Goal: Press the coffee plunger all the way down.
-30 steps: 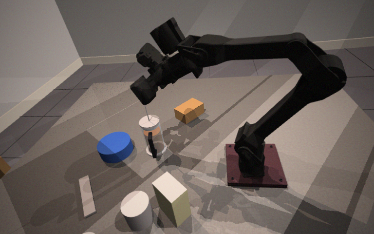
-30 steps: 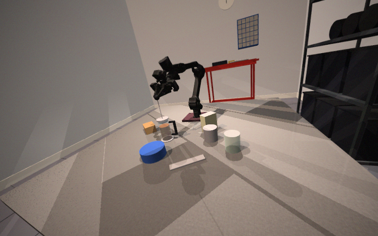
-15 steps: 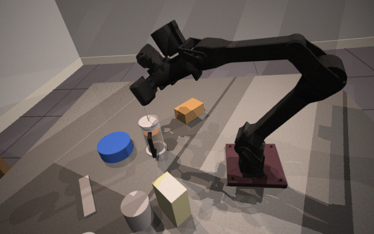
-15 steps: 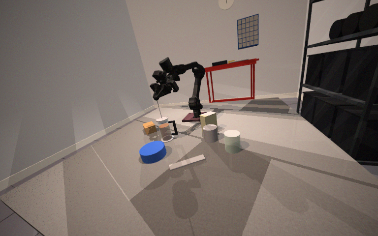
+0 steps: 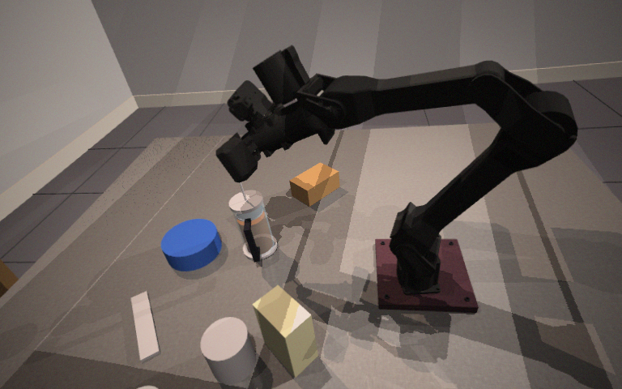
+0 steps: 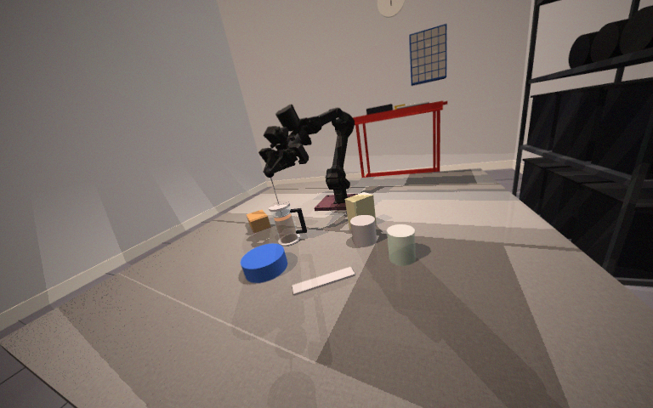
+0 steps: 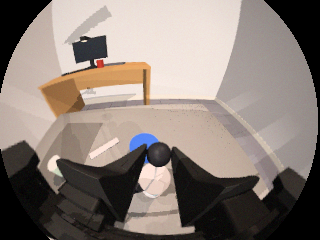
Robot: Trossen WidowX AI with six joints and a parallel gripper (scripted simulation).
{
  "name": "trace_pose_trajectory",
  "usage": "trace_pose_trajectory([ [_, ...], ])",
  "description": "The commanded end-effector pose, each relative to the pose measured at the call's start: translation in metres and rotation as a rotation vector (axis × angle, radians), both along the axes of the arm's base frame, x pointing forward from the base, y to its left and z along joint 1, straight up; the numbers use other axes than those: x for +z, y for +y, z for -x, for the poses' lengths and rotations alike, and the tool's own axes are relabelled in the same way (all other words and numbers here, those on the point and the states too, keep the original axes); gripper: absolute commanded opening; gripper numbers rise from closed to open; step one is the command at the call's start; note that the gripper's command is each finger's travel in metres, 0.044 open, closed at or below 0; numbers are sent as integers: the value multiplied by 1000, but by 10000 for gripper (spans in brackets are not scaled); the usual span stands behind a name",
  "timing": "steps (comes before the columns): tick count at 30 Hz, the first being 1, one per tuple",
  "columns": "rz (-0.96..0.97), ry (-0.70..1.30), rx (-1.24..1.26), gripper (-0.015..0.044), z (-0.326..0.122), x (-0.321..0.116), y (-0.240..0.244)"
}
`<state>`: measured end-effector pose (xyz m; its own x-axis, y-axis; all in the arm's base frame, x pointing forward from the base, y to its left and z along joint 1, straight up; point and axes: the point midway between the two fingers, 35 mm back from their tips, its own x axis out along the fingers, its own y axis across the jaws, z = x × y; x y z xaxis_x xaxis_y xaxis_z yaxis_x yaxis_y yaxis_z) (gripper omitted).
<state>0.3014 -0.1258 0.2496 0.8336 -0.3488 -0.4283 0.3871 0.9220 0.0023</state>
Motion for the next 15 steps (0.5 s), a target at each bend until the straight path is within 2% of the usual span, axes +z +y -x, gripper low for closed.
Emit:
trace_pose_trajectory([
  [1,-18,54,-1,113,1,-26,0],
  [15,-18,54,-1,113,-2,-50,-1],
])
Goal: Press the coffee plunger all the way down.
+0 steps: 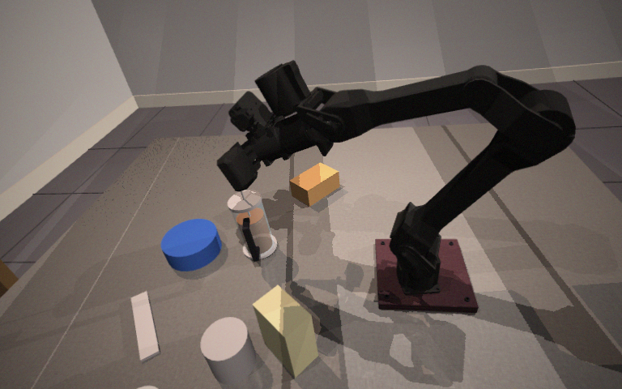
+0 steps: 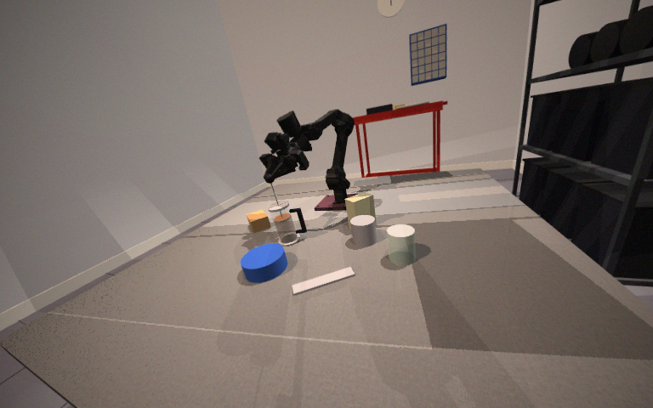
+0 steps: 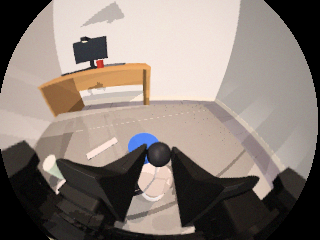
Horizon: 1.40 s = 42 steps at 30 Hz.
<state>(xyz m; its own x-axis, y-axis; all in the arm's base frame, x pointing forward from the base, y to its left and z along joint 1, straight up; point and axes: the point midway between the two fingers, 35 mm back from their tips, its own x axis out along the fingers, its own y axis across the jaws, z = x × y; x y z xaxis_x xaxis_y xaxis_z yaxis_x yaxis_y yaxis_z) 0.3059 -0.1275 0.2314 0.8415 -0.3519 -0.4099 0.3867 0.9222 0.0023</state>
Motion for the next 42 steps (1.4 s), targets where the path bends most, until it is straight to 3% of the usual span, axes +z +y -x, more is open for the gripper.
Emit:
trace_pose_trajectory([
  [1,-26,72,-1,113,3,-33,1],
  [21,-25,72,-1,113,-5,-63,-2],
  [42,-25,71,-1,113,-15,-60,-5],
])
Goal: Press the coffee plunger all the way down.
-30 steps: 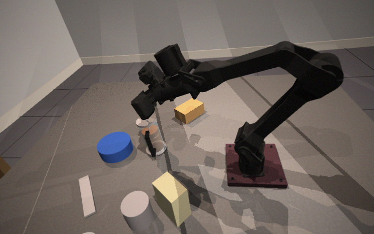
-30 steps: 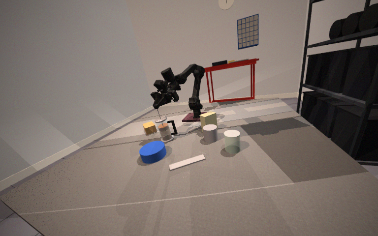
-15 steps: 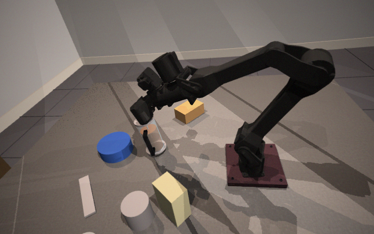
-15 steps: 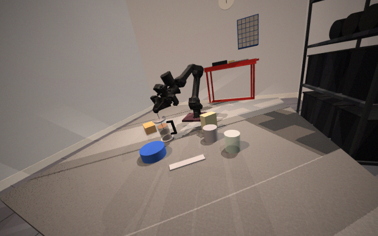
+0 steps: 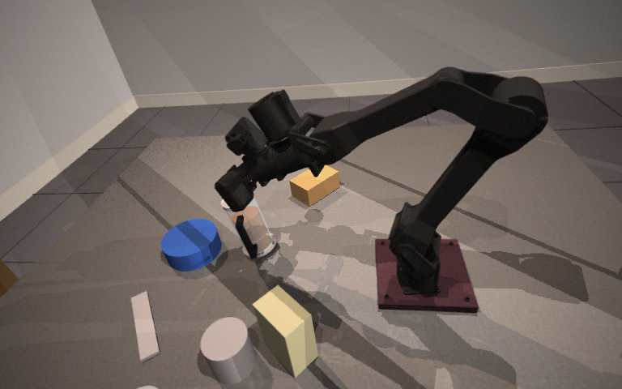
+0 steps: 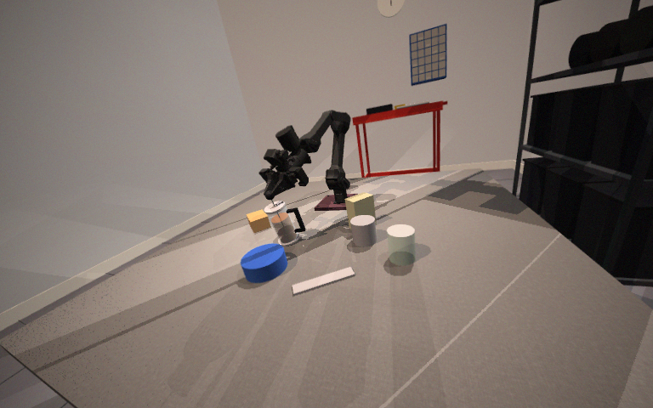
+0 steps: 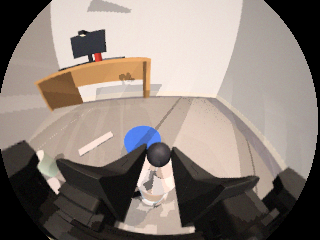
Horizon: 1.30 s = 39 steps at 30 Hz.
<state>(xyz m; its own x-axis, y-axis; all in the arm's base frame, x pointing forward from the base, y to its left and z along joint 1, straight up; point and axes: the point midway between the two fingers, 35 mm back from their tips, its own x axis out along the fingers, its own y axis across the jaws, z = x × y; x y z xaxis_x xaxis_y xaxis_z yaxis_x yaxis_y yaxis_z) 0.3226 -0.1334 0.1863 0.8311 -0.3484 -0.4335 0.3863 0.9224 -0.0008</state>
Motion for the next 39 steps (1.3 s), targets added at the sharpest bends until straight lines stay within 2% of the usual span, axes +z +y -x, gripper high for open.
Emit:
trace_pose_trajectory([
  [1,-18,46,-2,113,1,-15,0],
  [39,-18,45,-2,113,-6,-13,-2],
])
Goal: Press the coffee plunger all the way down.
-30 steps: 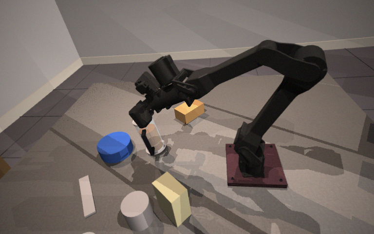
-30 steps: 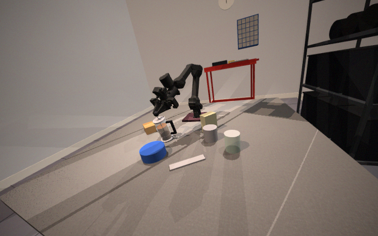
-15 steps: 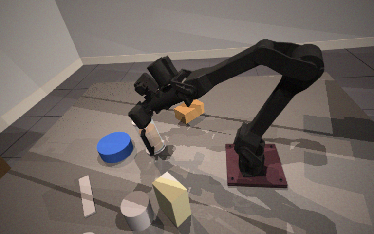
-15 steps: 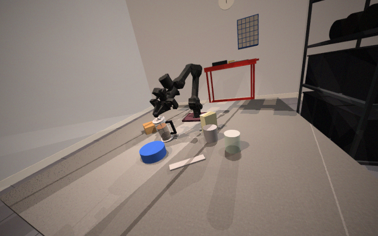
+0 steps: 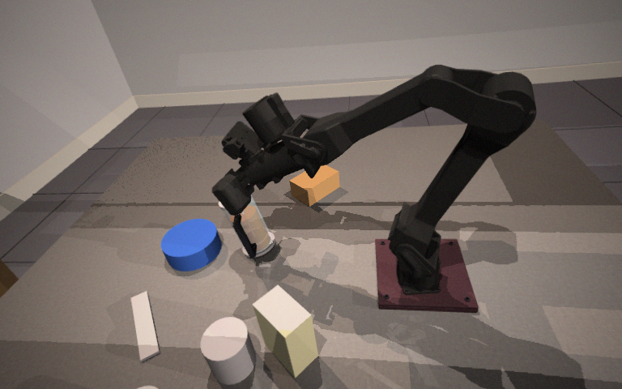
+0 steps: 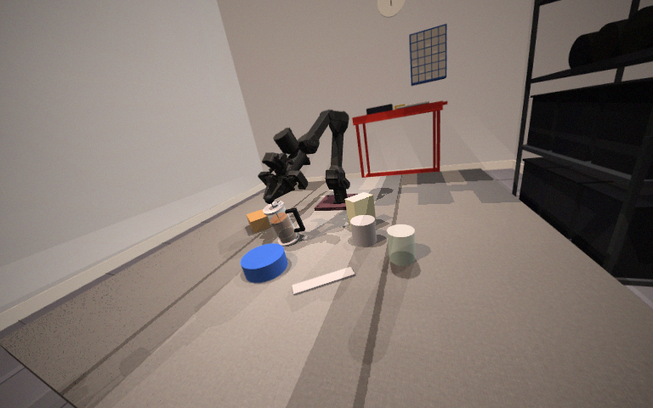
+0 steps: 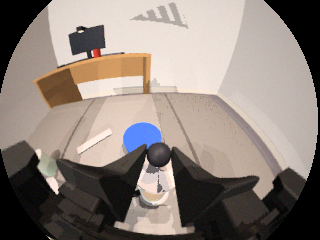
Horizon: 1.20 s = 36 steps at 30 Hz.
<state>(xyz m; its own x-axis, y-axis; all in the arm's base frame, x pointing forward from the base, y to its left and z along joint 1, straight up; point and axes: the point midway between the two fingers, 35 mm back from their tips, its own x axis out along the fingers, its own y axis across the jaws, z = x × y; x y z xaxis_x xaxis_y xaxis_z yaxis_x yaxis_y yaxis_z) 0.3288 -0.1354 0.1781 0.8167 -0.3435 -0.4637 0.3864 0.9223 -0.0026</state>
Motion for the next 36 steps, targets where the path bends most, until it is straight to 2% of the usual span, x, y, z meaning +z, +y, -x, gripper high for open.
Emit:
trace_pose_trajectory([
  [1,-6,13,-2,113,0,-5,0],
  [12,0,0,0,113,0,0,0],
  [24,0,0,0,428,0,0,0],
  [25,0,0,0,440,0,0,0],
  [30,-1,3,-1,440,4,14,1],
  [36,-7,16,-5,440,39,77,13],
])
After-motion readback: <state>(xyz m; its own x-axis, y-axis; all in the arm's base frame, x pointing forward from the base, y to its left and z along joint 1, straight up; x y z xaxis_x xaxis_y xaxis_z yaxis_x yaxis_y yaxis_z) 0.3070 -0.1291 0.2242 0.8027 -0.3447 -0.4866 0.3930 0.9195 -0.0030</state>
